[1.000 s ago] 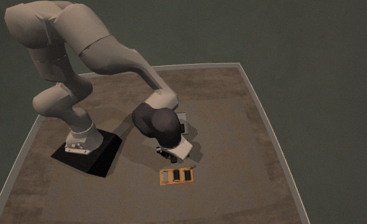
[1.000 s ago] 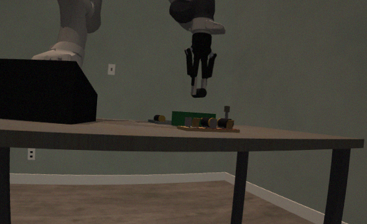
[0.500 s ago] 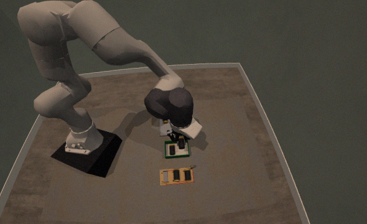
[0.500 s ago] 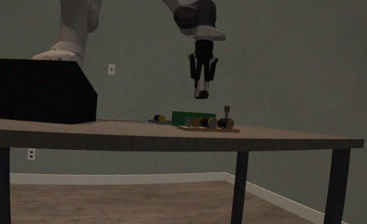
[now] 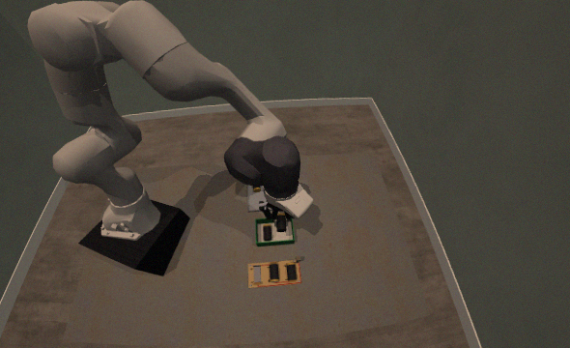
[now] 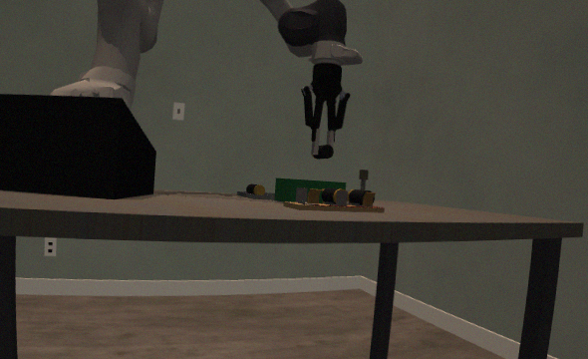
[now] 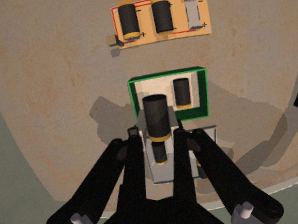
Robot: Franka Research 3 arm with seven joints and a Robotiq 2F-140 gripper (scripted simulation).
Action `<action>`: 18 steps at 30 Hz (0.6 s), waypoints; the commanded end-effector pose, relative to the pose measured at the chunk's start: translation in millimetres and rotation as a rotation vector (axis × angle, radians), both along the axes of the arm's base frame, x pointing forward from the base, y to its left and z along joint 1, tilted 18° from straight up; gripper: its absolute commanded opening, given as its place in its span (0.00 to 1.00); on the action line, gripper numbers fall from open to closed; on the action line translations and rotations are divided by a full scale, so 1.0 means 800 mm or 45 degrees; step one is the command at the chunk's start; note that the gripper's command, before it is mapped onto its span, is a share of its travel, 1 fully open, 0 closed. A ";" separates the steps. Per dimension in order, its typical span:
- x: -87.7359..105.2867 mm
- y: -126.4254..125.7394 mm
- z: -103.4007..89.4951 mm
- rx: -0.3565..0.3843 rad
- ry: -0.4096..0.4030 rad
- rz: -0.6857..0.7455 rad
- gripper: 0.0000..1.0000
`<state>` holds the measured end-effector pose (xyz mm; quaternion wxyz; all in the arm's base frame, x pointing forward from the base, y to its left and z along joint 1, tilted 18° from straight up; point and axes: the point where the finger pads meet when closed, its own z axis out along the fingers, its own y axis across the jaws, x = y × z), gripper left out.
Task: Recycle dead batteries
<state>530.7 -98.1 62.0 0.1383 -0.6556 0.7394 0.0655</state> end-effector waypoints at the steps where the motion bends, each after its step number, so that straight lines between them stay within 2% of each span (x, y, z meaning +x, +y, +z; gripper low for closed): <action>1: 0.002 -0.001 0.003 0.005 0.006 -0.042 0.16; 5: 0.003 0.000 -0.002 0.005 0.006 -0.042 0.16; 9: 0.008 0.013 -0.045 0.005 0.006 -0.042 0.16; 11: 0.010 0.016 -0.057 0.005 0.006 -0.042 0.16; 18: 0.010 0.016 -0.057 0.005 0.006 -0.042 0.16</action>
